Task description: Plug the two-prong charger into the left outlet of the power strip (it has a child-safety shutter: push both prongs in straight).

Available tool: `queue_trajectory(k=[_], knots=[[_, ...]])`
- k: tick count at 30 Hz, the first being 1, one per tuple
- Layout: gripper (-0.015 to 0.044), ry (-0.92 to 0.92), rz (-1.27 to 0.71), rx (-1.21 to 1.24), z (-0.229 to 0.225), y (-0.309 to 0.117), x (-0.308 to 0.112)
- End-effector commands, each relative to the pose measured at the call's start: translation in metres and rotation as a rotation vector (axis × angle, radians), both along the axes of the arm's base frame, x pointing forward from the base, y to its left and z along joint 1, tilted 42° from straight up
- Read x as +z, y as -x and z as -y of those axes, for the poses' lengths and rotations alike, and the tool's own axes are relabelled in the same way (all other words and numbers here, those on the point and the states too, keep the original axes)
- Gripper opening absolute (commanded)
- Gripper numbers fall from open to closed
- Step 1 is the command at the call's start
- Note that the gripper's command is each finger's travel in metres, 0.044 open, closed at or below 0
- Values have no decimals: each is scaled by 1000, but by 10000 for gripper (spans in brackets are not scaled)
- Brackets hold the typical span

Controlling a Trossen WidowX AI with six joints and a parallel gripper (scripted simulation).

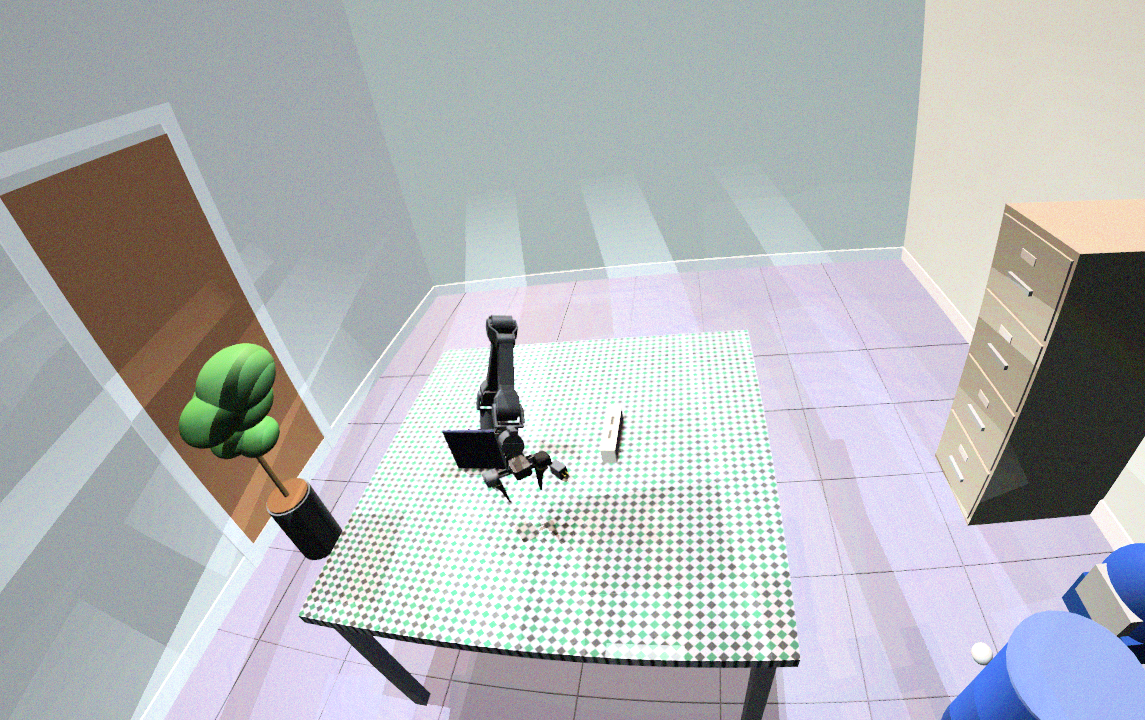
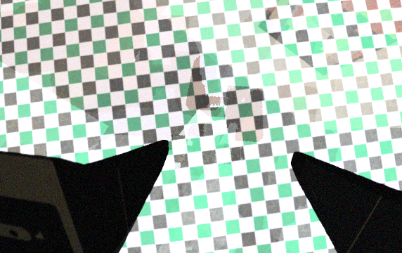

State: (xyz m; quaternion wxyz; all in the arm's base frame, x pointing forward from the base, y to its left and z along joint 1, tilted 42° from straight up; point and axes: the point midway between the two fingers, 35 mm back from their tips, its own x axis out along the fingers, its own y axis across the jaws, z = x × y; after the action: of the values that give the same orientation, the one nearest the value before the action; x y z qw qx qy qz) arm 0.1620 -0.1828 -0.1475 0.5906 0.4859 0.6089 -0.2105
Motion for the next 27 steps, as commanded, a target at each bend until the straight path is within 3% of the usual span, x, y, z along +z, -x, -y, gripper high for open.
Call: queue_trajectory(k=[1, 27], knots=[[440, -41, 20, 61, -12, -12, 11], [440, -347, 28, 366, -111, -53, 79]])
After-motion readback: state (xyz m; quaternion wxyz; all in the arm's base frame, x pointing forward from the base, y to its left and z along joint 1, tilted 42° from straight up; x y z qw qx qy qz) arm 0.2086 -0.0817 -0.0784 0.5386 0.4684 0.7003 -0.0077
